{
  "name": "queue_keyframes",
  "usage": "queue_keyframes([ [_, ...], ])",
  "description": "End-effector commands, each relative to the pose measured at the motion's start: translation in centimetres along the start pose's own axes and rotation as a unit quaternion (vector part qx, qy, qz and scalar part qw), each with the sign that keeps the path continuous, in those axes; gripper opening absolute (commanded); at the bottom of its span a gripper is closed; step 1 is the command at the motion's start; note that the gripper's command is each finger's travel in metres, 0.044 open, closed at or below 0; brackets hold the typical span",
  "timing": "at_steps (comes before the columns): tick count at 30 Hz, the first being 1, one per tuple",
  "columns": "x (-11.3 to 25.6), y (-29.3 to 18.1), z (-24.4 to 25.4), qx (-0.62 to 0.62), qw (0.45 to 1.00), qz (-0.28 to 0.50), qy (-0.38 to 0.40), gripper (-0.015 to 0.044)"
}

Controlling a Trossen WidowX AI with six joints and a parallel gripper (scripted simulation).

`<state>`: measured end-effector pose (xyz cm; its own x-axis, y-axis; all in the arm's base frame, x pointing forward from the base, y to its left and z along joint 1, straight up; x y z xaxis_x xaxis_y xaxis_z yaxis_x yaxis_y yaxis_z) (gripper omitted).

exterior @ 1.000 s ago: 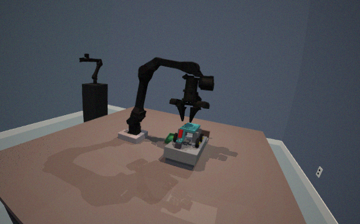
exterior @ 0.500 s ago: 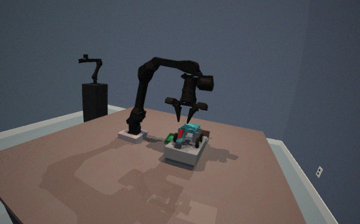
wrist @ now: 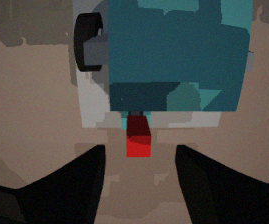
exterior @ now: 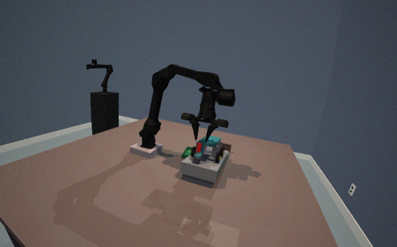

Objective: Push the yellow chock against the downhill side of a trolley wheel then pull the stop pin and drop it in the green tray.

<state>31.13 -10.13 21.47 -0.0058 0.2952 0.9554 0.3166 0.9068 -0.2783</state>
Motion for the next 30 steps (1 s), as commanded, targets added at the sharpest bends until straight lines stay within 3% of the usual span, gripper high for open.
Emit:
queue_keyframes([
  [1, -0.6, 0.0, 0.1, 0.003, 1.0, 0.002, 0.001, 0.019],
  [30, -4.4, 0.0, 0.0, 0.003, 1.0, 0.002, 0.001, 0.019],
])
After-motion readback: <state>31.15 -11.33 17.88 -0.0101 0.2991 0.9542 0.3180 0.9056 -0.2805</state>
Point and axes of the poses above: the point midway between the two fingers, 35 mm back from their tips, its own x axis back along the fingers, its own z axis across the jaws, y = z × x, the point moved 4 cm from there along x, back along the fingers, and after that the axes turned 13 degrees about -x, right-handed, at the moved point
